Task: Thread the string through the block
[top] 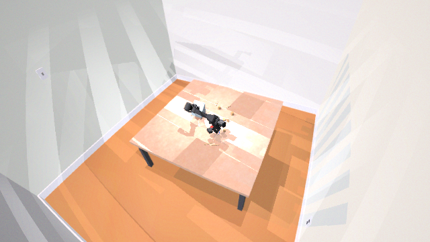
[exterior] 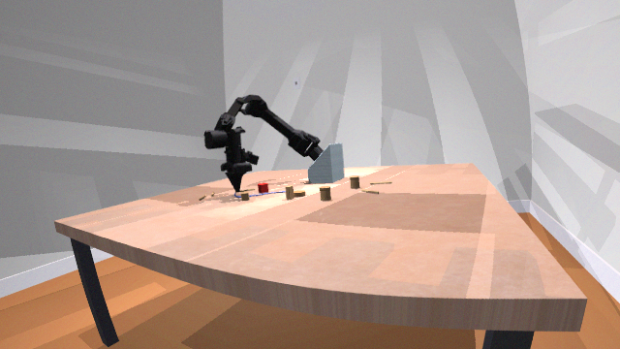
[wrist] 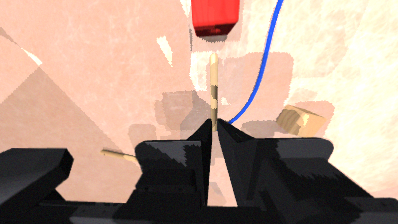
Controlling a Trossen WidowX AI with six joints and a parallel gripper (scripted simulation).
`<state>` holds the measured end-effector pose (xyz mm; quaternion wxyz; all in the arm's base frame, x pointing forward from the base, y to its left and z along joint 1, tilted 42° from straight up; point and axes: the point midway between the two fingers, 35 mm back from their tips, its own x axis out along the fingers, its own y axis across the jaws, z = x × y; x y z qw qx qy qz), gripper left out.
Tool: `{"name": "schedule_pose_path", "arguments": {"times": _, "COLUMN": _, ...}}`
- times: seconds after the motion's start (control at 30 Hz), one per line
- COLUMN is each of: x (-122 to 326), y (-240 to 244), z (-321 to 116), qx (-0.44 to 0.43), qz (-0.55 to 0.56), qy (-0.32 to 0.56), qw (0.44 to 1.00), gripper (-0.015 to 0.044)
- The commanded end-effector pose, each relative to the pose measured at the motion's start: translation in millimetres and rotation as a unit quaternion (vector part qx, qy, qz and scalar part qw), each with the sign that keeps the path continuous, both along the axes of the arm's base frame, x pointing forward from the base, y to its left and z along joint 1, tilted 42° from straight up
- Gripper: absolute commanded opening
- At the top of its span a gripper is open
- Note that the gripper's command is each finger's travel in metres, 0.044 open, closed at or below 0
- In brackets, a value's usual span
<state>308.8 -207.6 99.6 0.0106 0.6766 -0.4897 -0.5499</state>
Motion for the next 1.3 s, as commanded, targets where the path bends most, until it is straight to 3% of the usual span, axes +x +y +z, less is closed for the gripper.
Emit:
{"name": "schedule_pose_path", "arguments": {"times": 0.0, "x": -4, "y": 2, "z": -3, "qx": 0.000, "qz": -0.002, "qy": -0.001, "qw": 1.000, "gripper": 0.0000}}
{"name": "schedule_pose_path", "arguments": {"times": 1.27, "x": -41, "y": 27, "z": -22, "qx": -0.001, "qz": -0.001, "qy": 0.000, "qw": 1.000, "gripper": 0.0000}}
